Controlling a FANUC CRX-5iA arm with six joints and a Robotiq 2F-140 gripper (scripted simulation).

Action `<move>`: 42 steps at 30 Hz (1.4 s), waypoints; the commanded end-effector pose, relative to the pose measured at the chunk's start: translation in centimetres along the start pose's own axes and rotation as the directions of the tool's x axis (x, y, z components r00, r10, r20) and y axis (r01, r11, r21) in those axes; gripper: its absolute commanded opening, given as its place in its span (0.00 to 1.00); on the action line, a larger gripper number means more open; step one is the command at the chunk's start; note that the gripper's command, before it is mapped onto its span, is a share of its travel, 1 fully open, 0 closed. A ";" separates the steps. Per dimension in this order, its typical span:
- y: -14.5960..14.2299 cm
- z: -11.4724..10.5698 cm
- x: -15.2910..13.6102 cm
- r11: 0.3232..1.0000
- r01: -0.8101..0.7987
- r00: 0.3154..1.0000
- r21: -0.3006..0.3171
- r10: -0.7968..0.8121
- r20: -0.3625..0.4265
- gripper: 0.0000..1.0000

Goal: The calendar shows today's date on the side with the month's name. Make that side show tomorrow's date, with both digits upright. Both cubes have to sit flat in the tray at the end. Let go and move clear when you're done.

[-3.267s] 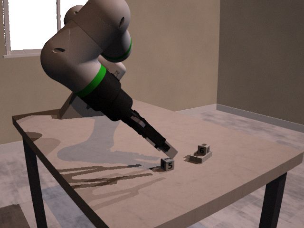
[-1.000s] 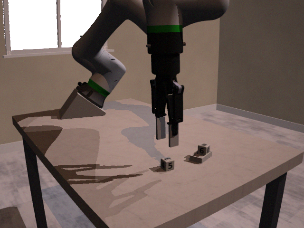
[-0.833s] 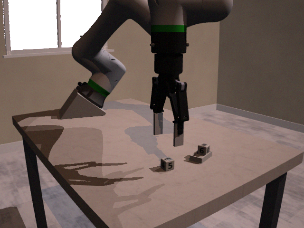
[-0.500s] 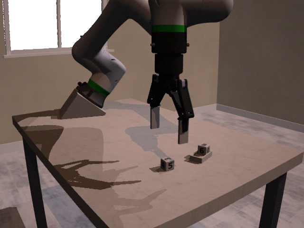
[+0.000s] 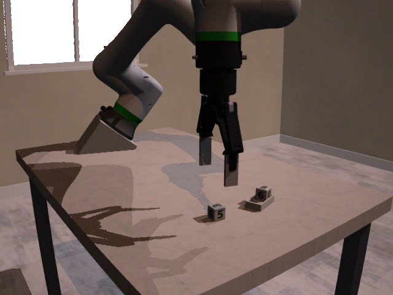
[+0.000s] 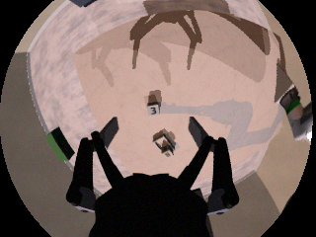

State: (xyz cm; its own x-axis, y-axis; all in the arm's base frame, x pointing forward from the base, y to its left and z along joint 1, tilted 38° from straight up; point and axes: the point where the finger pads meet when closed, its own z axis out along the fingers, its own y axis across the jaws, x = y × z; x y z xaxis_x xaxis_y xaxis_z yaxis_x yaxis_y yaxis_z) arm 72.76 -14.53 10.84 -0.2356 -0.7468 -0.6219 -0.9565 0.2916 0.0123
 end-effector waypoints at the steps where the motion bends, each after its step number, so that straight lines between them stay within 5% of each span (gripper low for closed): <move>1: 0.0 -0.1 0.0 0.985 -0.173 0.985 -0.002 0.173 -0.002 1.00; 13: 0.0 -0.3 0.0 0.896 -0.444 0.896 -0.001 0.444 -0.003 1.00; 28: 0.0 -0.6 0.0 0.578 -0.816 0.578 0.000 0.816 -0.003 1.00; 31: 0.0 -0.6 0.0 0.577 -0.817 0.577 0.000 0.817 -0.003 1.00; 33: 0.0 -0.7 0.0 0.464 -0.886 0.464 0.001 0.886 -0.003 1.00; 42: 0.0 -0.9 0.1 0.228 -0.974 0.228 0.001 0.974 -0.003 1.00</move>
State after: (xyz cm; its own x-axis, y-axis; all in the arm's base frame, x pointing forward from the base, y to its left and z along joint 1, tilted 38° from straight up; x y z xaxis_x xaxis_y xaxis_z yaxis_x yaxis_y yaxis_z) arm 72.57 -15.00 11.39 -0.9762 0.0028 -0.2167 -0.1273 0.8020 0.5837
